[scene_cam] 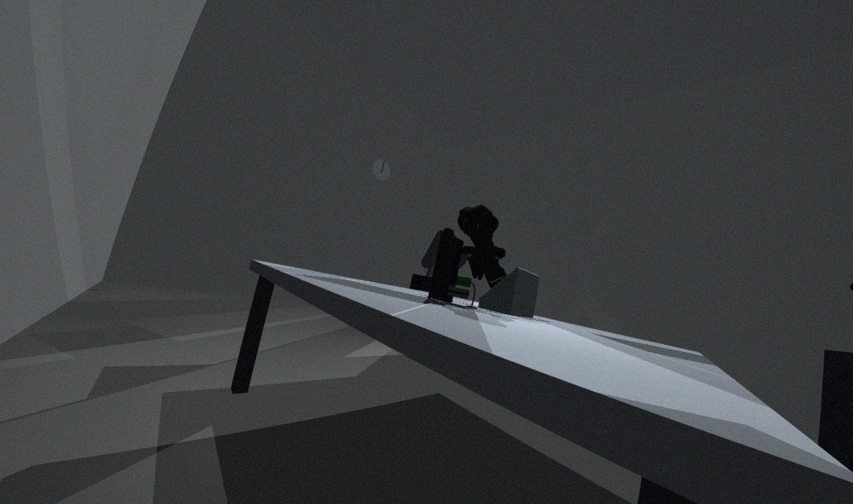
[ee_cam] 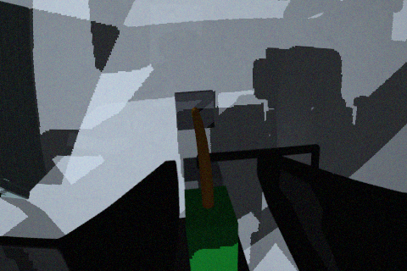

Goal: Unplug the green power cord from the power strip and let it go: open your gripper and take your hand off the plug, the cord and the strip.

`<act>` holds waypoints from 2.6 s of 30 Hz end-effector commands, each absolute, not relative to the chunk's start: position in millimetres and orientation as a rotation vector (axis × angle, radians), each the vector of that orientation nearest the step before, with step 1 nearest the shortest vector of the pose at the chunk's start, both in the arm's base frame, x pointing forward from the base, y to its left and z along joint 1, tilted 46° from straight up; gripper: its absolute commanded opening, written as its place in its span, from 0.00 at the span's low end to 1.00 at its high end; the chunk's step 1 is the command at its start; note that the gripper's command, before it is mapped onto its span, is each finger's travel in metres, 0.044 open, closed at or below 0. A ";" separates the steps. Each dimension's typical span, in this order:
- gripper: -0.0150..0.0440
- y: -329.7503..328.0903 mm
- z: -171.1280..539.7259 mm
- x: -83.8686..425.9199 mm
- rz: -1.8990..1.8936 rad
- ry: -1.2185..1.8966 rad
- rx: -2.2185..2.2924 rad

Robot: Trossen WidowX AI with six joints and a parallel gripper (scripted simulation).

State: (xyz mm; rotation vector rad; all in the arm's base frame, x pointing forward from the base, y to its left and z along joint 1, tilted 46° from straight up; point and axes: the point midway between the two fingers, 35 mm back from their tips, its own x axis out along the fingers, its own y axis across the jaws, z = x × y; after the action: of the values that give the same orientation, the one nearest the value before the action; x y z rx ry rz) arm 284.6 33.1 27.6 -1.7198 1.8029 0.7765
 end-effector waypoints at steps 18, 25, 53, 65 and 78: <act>0.53 11.2 48.1 282.8 0.766 1.818 -1.721; 0.53 3.2 55.9 282.2 0.765 1.819 -1.722; 0.31 -5.3 50.7 282.5 0.761 1.817 -1.716; 0.25 0.0 45.8 283.2 0.762 1.816 -1.716; 0.25 16.1 31.6 284.4 0.766 1.813 -1.716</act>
State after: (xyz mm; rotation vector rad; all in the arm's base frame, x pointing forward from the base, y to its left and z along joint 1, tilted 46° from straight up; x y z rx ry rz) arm 282.8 -6.1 45.1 -1.7351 1.8548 0.7202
